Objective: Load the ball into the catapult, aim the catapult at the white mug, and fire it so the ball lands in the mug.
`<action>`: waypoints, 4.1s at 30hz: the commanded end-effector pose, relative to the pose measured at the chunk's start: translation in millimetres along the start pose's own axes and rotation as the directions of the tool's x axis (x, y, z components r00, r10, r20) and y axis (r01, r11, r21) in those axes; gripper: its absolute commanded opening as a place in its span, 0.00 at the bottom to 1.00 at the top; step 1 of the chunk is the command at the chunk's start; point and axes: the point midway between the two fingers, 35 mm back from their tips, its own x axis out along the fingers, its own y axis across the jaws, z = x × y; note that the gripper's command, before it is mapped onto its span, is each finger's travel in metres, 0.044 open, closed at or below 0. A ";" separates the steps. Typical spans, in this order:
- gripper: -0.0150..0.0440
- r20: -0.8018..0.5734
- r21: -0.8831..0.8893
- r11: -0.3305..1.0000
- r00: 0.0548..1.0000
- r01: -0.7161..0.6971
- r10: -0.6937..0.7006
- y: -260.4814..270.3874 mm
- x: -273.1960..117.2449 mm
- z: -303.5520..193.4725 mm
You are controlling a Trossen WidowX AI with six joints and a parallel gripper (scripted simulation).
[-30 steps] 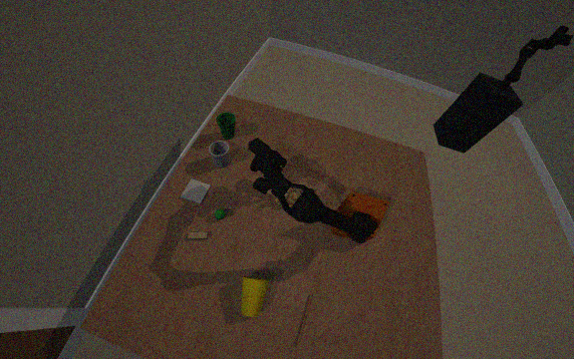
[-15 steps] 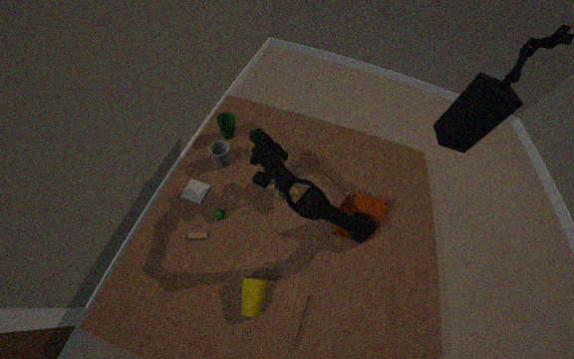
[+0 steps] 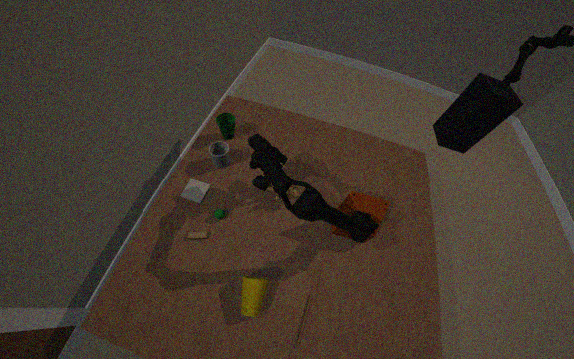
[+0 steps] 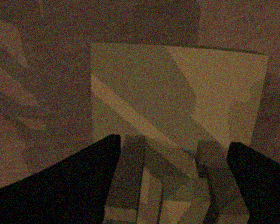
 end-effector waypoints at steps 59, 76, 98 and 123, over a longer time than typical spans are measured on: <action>0.91 0.030 0.004 1.000 1.000 0.000 0.000 -7.9 -103.9 2.3; 0.76 0.007 -0.162 0.987 1.000 0.005 -0.004 -73.2 -30.8 -130.7; 0.76 -0.003 -0.219 0.976 1.000 -0.002 0.002 -73.5 10.6 -183.8; 0.76 -0.003 -0.219 0.976 1.000 -0.004 0.003 -73.0 48.6 -183.6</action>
